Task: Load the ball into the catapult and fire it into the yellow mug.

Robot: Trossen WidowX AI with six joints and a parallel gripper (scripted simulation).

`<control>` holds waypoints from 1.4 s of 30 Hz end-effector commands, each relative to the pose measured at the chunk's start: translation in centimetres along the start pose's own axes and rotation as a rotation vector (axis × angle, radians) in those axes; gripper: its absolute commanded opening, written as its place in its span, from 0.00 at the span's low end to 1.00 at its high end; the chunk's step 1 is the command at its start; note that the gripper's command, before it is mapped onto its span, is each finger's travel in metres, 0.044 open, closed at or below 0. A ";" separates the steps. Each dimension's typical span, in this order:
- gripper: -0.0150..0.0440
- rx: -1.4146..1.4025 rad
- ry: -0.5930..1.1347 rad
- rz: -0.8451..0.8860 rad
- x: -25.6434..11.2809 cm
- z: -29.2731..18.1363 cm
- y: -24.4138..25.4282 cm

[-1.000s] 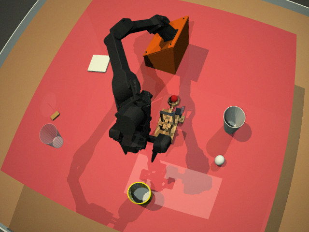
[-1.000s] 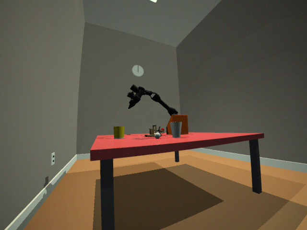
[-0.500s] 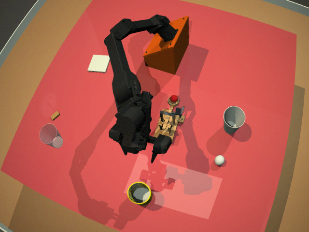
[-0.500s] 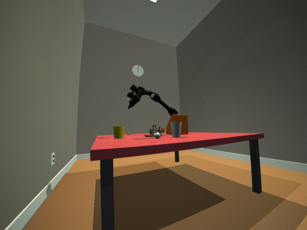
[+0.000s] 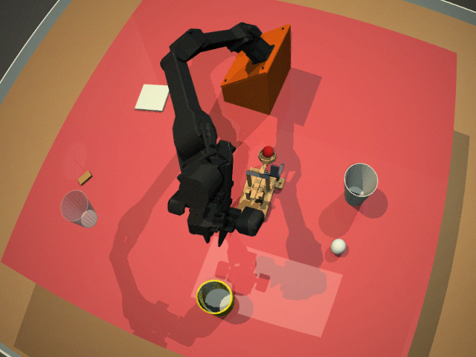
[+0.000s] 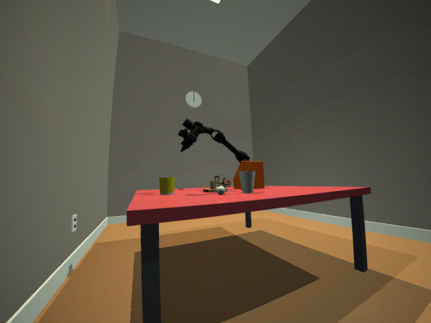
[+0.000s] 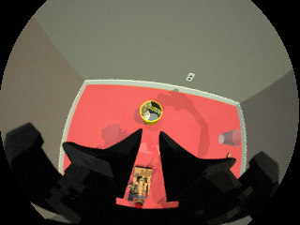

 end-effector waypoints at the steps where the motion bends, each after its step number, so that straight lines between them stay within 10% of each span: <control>1: 0.25 -0.003 -0.003 -0.003 0.0 0.1 0.0; 14: 0.25 -0.022 0.008 -0.002 0.0 -0.4 0.3; 42: 0.25 -0.858 0.458 0.038 -1.1 -19.0 8.6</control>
Point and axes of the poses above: the point midway between the two fingers, 35 mm back from their tips, its own x axis out along the fingers, its own y axis across the jaws, z = x × y, the point moved 2 cm from there along -x, back along the fingers, and after that the axes turned 3 degrees about x, right-handed, at the moved point
